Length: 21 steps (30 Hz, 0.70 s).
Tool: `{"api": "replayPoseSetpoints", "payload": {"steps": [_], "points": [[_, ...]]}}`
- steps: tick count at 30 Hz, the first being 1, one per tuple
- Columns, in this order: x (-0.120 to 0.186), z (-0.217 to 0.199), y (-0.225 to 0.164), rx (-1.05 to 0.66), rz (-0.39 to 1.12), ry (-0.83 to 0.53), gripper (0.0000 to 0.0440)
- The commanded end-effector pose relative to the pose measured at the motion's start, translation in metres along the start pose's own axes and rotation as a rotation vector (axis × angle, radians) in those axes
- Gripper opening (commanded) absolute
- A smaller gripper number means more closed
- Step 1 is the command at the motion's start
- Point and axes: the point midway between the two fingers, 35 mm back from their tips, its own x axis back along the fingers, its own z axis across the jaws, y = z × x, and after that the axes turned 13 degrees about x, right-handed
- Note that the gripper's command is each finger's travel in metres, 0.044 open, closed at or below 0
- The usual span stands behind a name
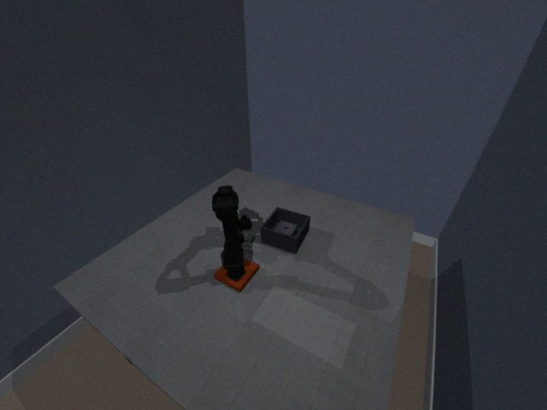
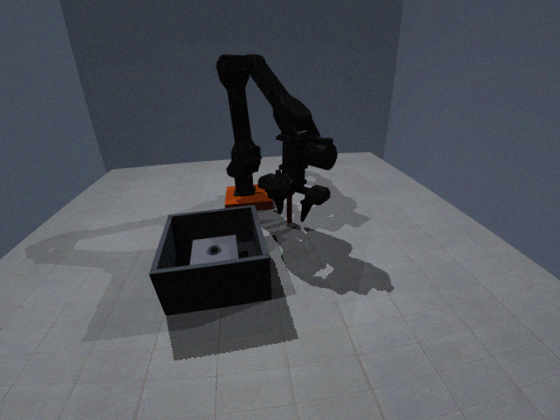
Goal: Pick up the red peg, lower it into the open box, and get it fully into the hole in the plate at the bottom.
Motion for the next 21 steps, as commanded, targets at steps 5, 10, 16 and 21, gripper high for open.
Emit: {"api": "replayPoseSetpoints", "payload": {"steps": [5, 10, 16, 21], "points": [[-0.013, -0.005, 0.001, -0.003, 0.010, -0.058, 0.0108], [-0.015, -0.006, 0.002, -0.005, 0.015, -0.097, 0.0005], [0.008, 0.000, 0.018, 0.011, -0.051, -0.084, 0.0000], [0.031, 0.001, 0.029, 0.016, -0.095, -0.074, 0.0000]]}}
